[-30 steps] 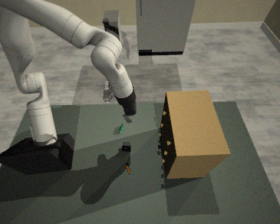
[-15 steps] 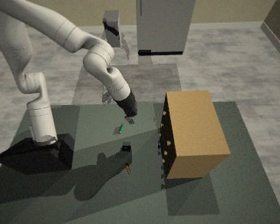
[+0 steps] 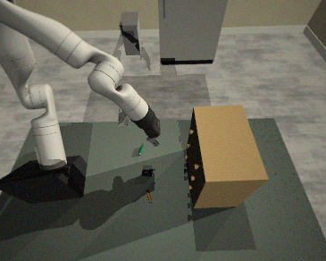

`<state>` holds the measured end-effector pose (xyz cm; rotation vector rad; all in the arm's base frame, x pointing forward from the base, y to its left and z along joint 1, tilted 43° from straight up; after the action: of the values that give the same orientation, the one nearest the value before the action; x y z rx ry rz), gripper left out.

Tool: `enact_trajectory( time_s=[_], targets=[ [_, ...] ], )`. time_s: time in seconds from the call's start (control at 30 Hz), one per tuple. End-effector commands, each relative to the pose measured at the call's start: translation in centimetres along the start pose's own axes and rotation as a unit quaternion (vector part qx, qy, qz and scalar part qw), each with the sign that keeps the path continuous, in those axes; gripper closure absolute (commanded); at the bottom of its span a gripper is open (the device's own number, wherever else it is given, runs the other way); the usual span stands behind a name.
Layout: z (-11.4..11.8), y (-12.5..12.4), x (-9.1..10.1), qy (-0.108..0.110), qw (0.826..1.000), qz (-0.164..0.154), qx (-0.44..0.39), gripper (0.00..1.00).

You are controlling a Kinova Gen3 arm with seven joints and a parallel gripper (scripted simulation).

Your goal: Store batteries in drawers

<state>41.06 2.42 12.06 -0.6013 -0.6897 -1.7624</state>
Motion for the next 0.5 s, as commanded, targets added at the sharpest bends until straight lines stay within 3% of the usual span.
enact_trajectory(
  time_s=[0.0, 0.47],
  targets=[
    [-0.2, -0.4, -0.2, 0.004, 1.0, -0.008, -0.005, 0.0],
    [-0.2, -0.7, -1.7, 0.012, 0.998, -0.06, -0.005, 0.0]
  ],
)
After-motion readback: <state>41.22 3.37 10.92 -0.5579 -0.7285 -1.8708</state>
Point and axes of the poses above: the point where the finger pads meet when closed, its own x axis back along the fingers, its own z axis across the jaws, y = z × x, the point moved 5 cm from there along x, back along the fingers, and after that the axes turned 9 degrees about -x, right-handed, at the moved point
